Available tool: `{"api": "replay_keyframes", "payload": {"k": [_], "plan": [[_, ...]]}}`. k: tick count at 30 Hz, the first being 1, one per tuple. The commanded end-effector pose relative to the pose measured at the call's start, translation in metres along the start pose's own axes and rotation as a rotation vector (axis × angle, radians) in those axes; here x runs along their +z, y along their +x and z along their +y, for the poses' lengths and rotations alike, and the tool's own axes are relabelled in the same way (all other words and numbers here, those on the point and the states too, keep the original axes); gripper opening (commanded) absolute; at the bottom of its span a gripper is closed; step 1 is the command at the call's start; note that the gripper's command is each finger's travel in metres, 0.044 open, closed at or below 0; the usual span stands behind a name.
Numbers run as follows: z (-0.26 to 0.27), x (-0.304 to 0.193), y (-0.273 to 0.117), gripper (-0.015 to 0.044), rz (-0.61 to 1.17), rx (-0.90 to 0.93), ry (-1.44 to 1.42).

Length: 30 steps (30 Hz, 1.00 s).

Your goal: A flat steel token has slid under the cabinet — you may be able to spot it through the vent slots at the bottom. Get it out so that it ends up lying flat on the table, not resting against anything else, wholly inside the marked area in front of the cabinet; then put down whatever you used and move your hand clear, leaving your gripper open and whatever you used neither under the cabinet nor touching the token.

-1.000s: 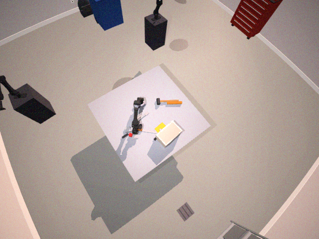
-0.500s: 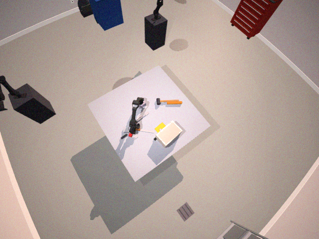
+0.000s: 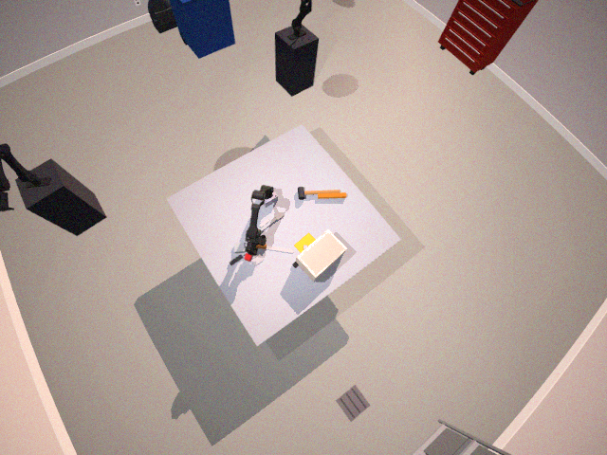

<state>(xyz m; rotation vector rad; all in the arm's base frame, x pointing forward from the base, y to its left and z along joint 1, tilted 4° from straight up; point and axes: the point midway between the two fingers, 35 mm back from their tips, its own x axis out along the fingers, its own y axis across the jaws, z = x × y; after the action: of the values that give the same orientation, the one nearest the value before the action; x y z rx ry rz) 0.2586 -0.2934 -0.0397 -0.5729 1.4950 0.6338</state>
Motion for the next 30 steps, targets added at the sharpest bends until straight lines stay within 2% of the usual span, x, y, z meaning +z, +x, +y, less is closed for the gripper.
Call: {"api": "replay_keyframes", "payload": {"k": [1,3,9,11,12,30], "plan": [[-0.002,0.0,-0.012,0.0394,-0.003,-0.003,0.001],[-0.003,0.0,-0.03,0.044,-0.003,-0.004,0.001],[0.0,0.0,-0.097,0.044,-0.004,-0.008,0.0],[0.0,0.0,-0.099,0.044,-0.004,-0.008,0.0],[-0.003,-0.001,-0.085,0.044,-0.001,-0.015,0.002],[-0.003,-0.001,-0.085,0.044,-0.001,-0.015,0.002]]}}
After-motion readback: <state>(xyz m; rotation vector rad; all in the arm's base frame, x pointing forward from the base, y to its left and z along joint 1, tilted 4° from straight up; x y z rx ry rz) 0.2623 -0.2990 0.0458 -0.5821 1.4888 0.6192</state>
